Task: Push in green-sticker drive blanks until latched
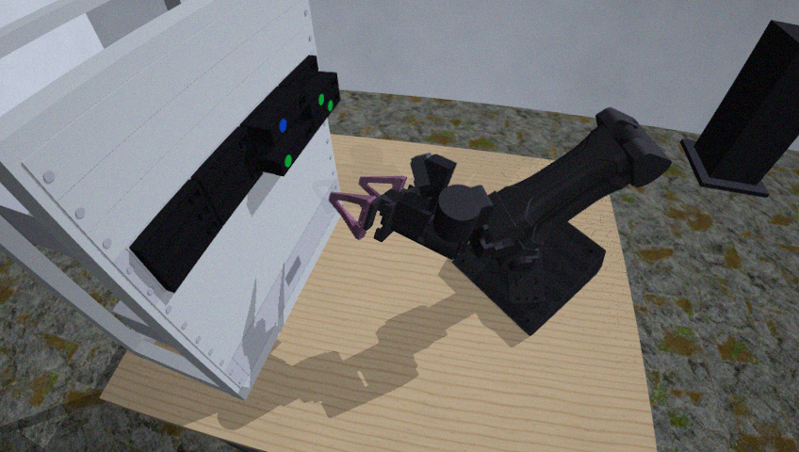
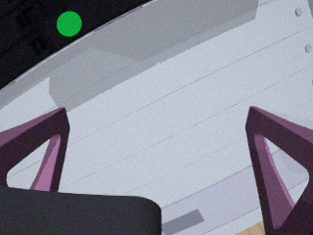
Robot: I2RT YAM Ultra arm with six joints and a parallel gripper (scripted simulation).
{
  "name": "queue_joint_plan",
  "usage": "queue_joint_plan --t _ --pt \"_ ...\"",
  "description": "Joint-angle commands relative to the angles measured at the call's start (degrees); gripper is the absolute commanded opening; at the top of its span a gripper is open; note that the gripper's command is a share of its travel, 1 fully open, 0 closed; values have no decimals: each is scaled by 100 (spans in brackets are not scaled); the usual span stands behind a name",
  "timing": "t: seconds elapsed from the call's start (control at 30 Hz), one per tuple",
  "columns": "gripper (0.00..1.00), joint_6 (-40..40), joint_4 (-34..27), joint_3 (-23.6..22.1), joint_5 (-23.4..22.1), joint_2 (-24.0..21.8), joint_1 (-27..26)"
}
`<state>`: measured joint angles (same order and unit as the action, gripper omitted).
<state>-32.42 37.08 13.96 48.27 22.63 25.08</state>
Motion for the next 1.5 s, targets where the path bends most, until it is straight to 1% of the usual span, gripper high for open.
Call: queue_joint_plan --t 0.0,1.13,1.47 --pt "100 19 41 96 11 -39 -13" --pt "100 2 22 28 1 -7 -2" --pt "100 265 -97 5 -93 -170 -107"
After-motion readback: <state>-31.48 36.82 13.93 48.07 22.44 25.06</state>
